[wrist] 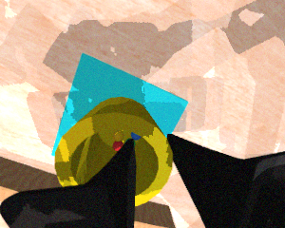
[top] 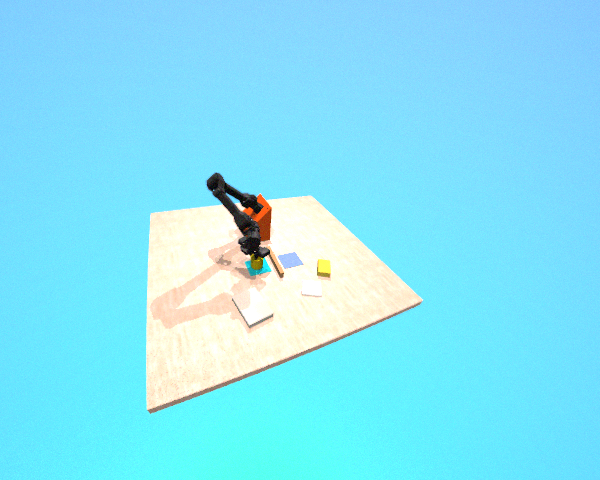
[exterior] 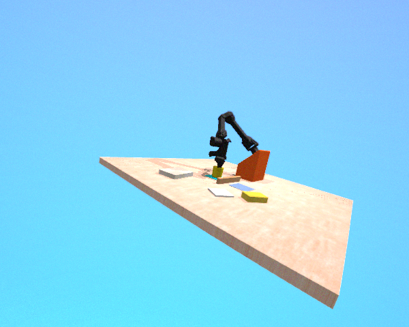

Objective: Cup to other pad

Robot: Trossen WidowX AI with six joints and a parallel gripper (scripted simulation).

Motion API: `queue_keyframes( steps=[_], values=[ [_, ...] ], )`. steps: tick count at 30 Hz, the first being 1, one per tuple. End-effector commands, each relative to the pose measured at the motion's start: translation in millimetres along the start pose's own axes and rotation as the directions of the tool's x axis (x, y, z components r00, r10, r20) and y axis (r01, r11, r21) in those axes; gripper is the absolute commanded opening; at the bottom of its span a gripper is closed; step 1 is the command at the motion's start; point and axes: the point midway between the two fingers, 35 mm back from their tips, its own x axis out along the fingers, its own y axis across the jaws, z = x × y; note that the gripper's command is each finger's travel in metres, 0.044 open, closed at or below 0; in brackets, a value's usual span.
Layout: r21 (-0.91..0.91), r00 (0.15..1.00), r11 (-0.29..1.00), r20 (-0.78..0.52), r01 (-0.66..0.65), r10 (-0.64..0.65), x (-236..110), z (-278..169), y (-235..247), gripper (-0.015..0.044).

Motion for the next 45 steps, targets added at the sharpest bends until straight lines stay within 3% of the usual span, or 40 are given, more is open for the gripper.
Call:
queue_keyframes(
  steps=[1,40,45],
  values=[
    [0.001,1.0,1.0,0.0,0.0,0.0,-0.9,0.3,0.1,0.0147],
    [-0.01,1.0,1.0,-0.009,-0.001,0.0,-49.7,-8.1,0.4,0.0147],
    [-0.019,1.0,1.0,-0.015,0.0,0.0,-45.2,-8.6,0.4,0.0278]
  ],
)
